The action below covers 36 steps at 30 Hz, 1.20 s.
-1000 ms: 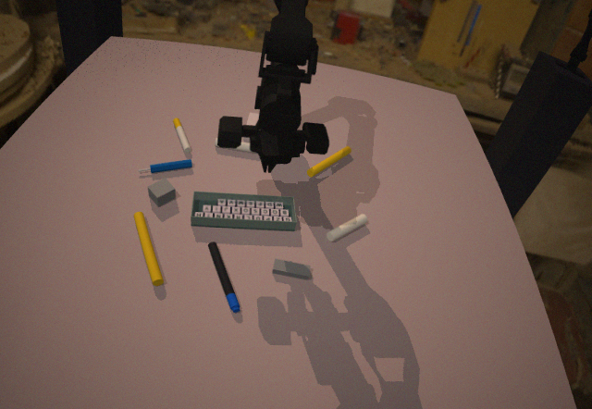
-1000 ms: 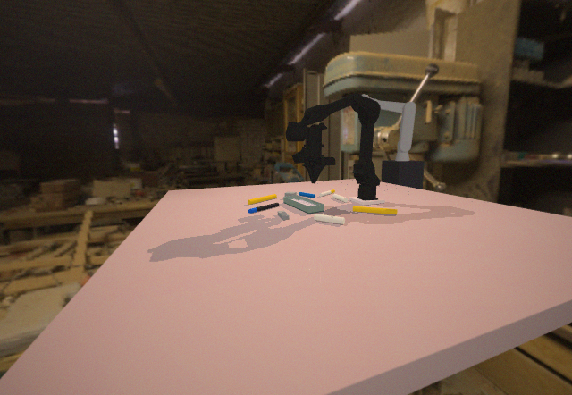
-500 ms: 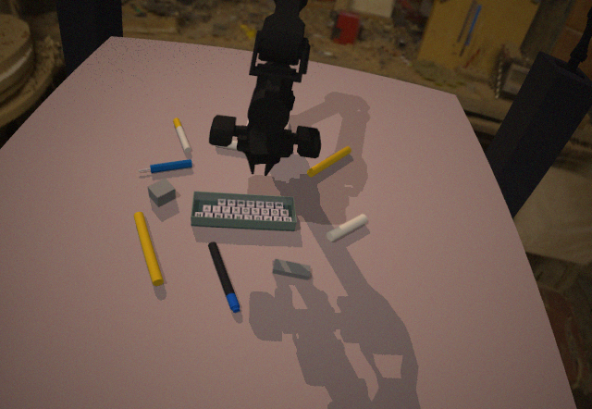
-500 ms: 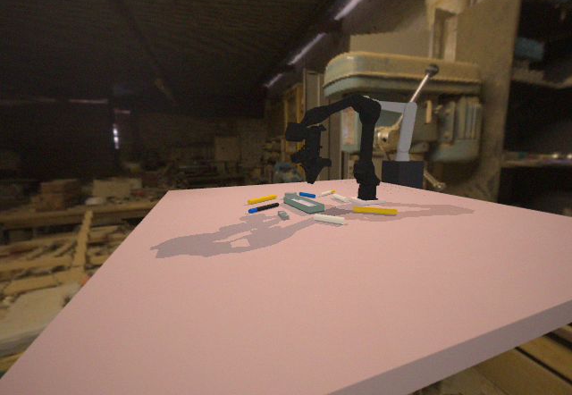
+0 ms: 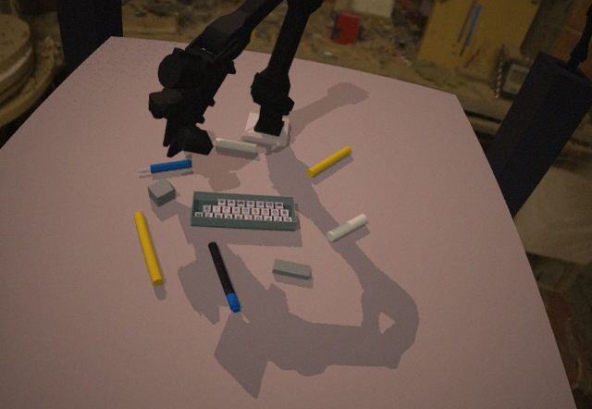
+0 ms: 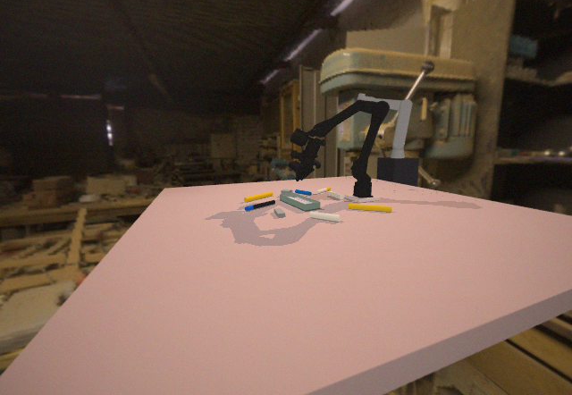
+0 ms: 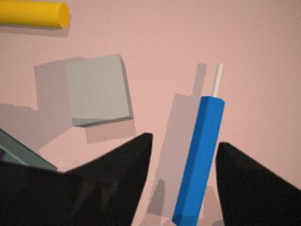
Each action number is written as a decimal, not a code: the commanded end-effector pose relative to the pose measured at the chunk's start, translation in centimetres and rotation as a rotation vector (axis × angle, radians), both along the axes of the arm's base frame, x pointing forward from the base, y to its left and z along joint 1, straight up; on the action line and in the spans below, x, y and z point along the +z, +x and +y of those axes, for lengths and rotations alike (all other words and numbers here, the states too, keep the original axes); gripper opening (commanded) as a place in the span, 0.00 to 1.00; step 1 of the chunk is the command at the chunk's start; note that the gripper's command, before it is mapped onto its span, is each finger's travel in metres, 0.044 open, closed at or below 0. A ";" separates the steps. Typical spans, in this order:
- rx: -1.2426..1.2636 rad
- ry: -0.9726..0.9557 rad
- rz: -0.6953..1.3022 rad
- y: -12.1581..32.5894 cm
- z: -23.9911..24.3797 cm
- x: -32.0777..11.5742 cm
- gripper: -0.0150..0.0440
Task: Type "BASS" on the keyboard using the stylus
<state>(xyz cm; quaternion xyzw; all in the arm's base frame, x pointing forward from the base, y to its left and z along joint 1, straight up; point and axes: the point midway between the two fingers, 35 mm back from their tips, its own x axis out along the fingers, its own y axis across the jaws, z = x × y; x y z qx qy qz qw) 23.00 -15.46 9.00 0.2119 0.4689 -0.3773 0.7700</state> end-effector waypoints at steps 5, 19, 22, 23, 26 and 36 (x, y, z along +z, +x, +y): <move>-0.114 -0.026 -0.055 -1.2 -1.6 -0.1 0.51; -0.114 -0.026 -0.055 -1.2 -1.7 -0.8 0.51; -0.114 -0.026 -0.055 -1.2 -1.7 -1.0 0.51; -0.114 -0.026 -0.055 -1.2 -1.7 -1.0 0.51; -0.114 -0.026 -0.055 -1.2 -1.7 -1.1 0.51; -0.114 -0.026 -0.055 -1.2 -1.7 -1.6 0.51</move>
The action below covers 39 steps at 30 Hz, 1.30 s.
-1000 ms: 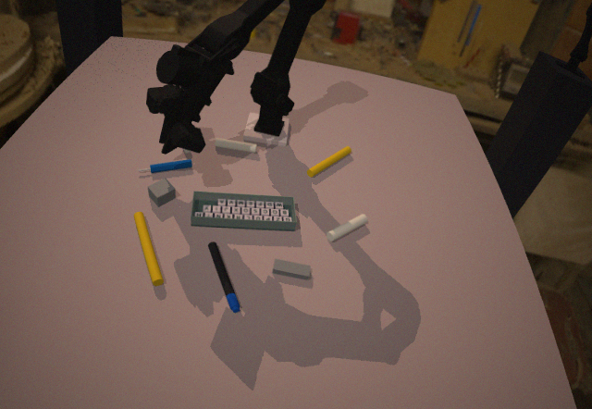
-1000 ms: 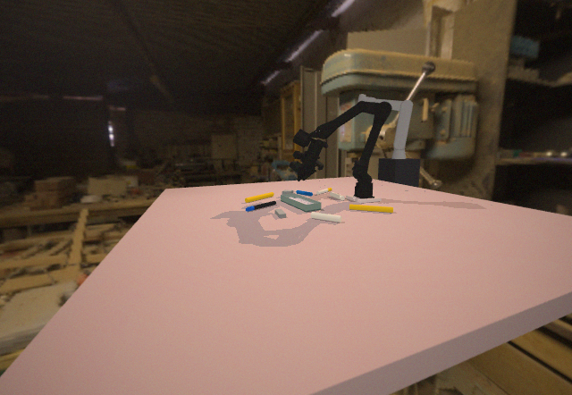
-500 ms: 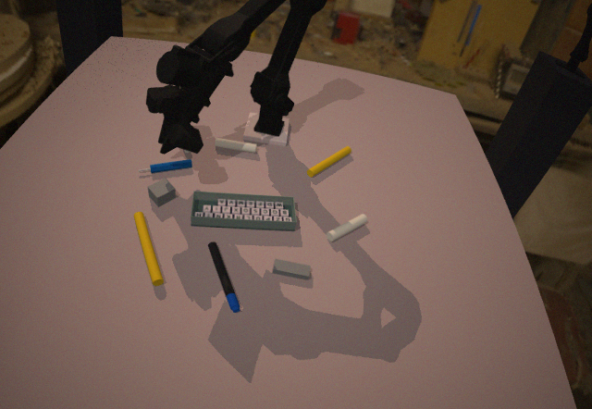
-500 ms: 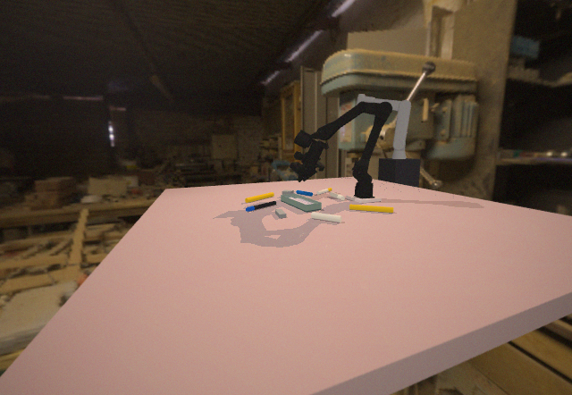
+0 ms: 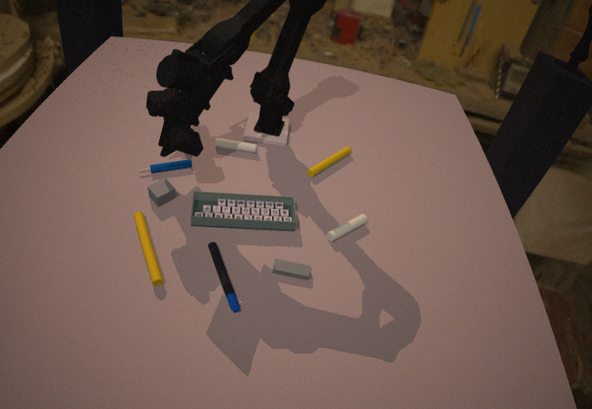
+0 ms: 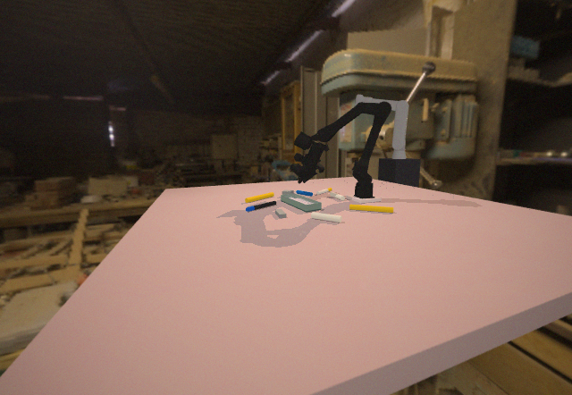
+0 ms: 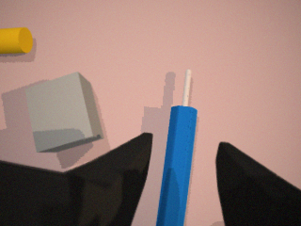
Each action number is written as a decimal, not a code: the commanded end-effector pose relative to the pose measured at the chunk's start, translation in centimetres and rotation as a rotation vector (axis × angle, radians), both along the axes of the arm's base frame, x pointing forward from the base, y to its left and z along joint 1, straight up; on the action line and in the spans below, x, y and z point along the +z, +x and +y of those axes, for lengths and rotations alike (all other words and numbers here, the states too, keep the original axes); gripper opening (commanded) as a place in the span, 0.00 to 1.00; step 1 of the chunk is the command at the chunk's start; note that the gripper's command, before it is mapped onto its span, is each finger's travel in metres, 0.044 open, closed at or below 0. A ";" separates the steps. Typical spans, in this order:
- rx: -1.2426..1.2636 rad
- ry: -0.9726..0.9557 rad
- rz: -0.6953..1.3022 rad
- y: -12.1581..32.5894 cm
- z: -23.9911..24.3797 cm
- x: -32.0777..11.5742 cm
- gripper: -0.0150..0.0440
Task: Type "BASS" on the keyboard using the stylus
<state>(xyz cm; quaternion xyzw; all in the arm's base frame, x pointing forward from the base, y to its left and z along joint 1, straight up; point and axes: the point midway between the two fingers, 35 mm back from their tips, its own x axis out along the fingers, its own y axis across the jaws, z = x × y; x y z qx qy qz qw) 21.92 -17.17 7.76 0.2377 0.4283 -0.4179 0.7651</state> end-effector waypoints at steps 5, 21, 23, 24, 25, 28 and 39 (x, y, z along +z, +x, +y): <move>-0.006 0.001 0.005 -0.1 0.0 -0.6 0.51; -0.006 0.001 0.005 -0.1 0.0 -1.5 0.51; -0.006 0.001 0.005 -0.1 0.0 -1.5 0.51; -0.006 0.001 0.005 -0.1 0.0 -1.6 0.51; -0.006 0.001 0.005 -0.1 0.0 -1.6 0.51; -0.006 0.001 0.005 0.0 0.0 -1.8 0.51; -0.006 0.001 0.005 0.0 -0.1 -2.3 0.51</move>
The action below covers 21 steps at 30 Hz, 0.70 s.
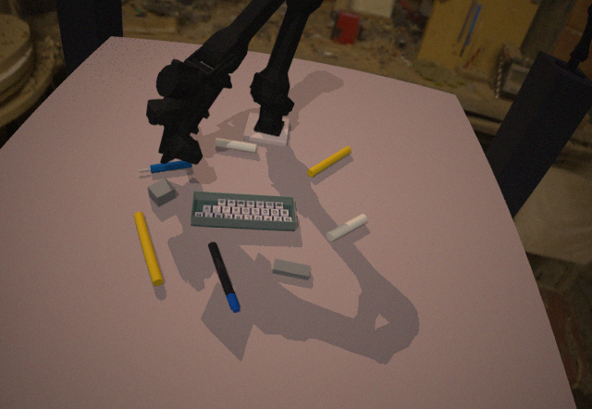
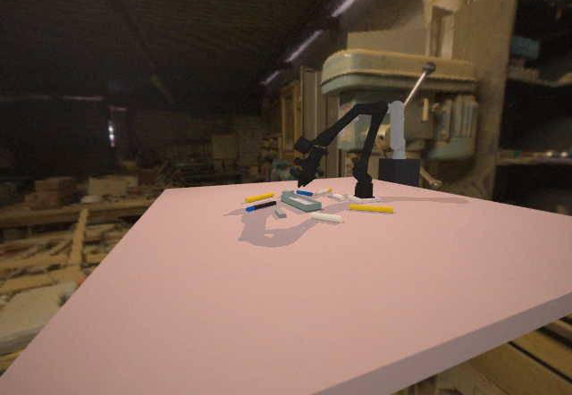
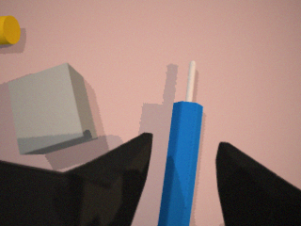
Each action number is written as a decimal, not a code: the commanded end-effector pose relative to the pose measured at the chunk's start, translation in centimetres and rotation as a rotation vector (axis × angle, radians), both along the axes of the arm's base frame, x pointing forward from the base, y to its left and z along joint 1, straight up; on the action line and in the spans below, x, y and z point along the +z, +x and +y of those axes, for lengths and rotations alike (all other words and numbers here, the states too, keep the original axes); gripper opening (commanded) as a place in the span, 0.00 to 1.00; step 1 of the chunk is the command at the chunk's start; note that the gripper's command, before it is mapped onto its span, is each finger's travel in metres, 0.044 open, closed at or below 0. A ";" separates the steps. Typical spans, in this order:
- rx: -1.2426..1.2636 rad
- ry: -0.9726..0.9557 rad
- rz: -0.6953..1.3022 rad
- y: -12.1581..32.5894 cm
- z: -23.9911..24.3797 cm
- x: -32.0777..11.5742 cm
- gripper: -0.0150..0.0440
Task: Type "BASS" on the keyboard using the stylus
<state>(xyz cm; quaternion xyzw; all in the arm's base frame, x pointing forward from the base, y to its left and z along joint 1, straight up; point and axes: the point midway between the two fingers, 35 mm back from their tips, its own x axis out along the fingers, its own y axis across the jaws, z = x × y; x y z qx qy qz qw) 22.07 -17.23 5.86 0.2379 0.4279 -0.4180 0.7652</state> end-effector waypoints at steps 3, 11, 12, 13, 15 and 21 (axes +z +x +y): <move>-0.006 0.002 0.006 -0.1 0.0 -0.5 0.51; -0.006 0.002 0.006 -0.1 0.0 -0.9 0.51; -0.006 0.002 0.006 -0.1 0.0 -0.9 0.51; -0.006 0.002 0.006 -0.1 0.0 -1.0 0.51; -0.006 0.002 0.006 -0.2 0.0 -1.1 0.51; -0.006 0.002 0.006 -0.2 0.0 -1.5 0.51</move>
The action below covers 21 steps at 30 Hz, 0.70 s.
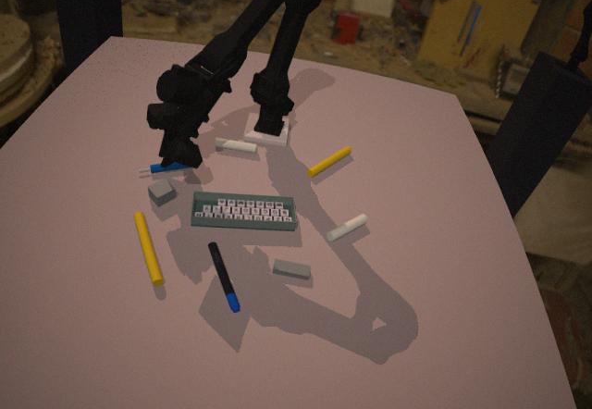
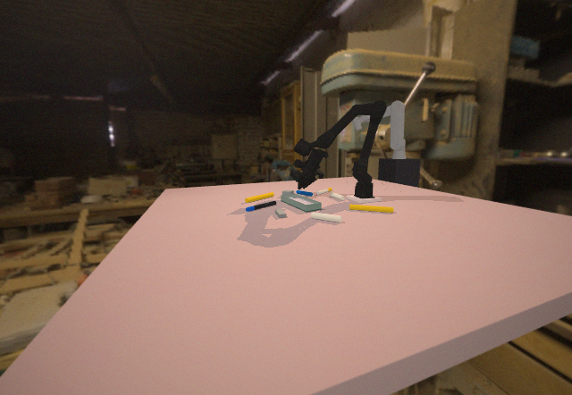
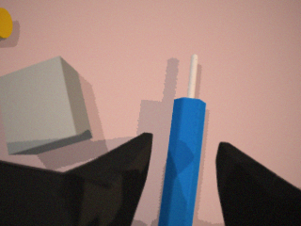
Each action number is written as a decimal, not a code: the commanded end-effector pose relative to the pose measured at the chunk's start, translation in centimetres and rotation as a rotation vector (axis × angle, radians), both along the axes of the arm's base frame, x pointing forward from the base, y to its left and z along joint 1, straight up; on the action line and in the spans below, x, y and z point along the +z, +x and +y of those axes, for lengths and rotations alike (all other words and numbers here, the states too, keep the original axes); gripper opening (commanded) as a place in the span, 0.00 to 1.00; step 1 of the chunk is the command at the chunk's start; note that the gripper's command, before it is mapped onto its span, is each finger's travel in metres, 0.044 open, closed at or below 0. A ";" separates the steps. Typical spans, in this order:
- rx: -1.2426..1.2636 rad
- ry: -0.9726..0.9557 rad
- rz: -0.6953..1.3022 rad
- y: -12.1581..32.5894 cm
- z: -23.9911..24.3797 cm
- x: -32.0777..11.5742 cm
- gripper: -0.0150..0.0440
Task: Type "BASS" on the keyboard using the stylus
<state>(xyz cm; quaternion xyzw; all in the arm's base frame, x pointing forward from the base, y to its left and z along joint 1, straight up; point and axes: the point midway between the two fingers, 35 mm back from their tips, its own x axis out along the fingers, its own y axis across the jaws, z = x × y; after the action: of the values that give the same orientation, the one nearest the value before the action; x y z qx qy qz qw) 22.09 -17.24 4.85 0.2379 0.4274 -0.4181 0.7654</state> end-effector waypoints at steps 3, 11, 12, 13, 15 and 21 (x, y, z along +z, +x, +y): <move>-0.006 0.002 0.007 -0.2 0.0 -0.5 0.51; -0.006 0.002 0.007 -0.2 0.0 -0.9 0.51; -0.006 0.002 0.007 -0.2 0.0 -1.0 0.51; -0.006 0.002 0.007 -0.2 0.0 -1.0 0.51; -0.006 0.002 0.007 -0.2 0.0 -1.1 0.51; -0.006 0.002 0.007 -0.2 0.0 -1.4 0.51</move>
<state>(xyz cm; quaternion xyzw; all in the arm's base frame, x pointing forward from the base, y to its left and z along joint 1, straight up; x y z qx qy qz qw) 22.08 -17.25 3.85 0.2380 0.4274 -0.4182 0.7653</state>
